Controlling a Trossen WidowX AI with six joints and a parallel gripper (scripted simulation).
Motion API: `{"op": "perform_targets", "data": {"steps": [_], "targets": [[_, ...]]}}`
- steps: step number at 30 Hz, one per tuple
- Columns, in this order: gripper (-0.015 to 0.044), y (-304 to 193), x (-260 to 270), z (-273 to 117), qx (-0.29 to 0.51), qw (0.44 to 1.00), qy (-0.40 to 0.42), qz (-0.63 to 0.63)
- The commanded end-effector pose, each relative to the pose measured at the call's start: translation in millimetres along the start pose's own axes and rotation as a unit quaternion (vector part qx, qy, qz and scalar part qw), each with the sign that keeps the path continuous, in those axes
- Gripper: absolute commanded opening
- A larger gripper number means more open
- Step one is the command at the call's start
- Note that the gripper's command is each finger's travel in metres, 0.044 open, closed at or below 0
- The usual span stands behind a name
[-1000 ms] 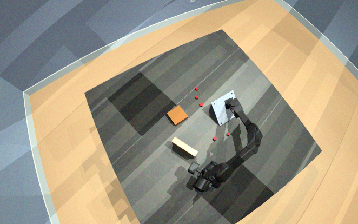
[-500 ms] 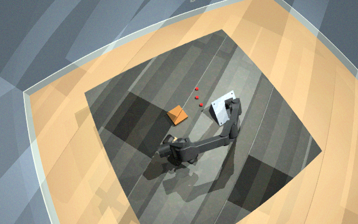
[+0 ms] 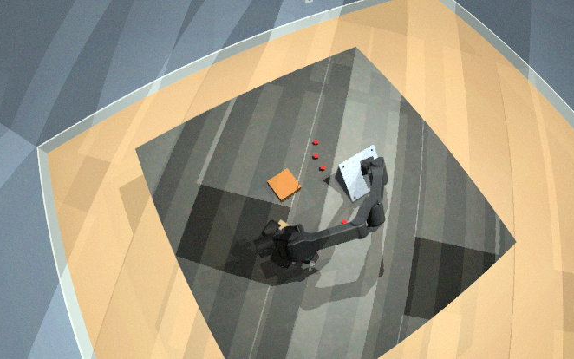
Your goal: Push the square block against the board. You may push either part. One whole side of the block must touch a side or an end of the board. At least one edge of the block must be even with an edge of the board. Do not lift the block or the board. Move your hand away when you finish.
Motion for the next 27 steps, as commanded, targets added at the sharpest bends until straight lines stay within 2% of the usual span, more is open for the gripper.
{"op": "perform_targets", "data": {"steps": [1, 27], "targets": [[0.0, -1, -1, 0, -0.006, 1.0, -0.001, 0.002], [0.0, -17, 0, -1, -0.005, 1.0, -0.001, 0.002]]}}
Point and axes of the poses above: the point midway between the two fingers, 35 mm back from their tips, its own z axis out along the fingers, its own x axis across the jaws, y = z × x, the point moved 5 cm from there along -z, back along the fingers, and after that the axes turned 6 degrees about -z, right-handed, at the moved point
